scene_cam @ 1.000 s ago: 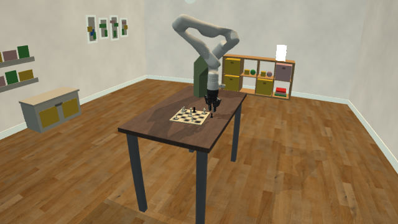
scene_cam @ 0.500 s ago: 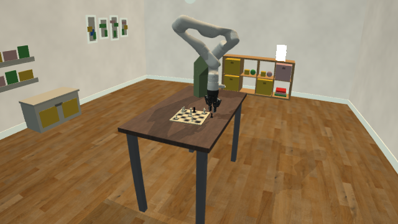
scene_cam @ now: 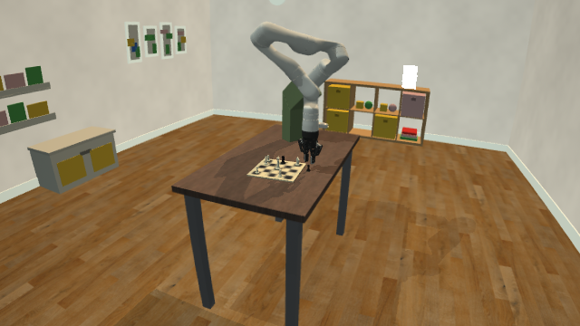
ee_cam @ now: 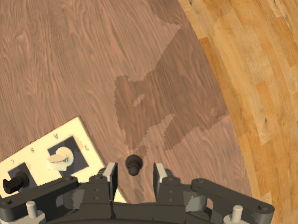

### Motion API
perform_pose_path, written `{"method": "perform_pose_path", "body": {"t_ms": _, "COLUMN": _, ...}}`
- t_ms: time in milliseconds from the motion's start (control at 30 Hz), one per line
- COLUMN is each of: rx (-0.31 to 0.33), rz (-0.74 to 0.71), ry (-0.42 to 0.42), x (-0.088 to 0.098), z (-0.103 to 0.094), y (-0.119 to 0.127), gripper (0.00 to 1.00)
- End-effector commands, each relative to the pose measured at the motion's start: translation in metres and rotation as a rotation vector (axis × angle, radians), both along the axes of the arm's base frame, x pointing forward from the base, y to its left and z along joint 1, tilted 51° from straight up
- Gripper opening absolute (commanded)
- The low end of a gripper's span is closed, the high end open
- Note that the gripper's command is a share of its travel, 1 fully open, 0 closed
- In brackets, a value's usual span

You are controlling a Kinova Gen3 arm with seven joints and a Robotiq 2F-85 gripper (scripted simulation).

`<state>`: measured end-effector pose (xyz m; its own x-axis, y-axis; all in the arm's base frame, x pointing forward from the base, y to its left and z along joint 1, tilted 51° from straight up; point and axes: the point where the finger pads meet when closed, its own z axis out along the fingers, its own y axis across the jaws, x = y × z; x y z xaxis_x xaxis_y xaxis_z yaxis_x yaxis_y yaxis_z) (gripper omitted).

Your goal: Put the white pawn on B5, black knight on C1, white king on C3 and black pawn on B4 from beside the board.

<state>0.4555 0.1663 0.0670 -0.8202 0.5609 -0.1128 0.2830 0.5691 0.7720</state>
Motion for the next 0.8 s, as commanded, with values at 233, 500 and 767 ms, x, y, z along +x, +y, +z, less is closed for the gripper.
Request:
{"method": "perform_pose_path", "body": {"t_ms": 233, "rx": -0.003, "rz": -0.002, "ry": -0.004, "x": 0.0022, "z": -0.0014, "y": -0.0003, "gripper": 0.34}}
{"method": "perform_pose_path", "body": {"t_ms": 500, "rx": -0.003, "rz": -0.002, "ry": -0.004, "x": 0.0023, "z": -0.0014, "y": -0.0004, "gripper": 0.34}}
{"method": "perform_pose_path", "body": {"t_ms": 767, "rx": -0.003, "rz": -0.003, "ry": -0.004, "x": 0.0037, "z": -0.0023, "y": -0.0024, "gripper": 0.34}}
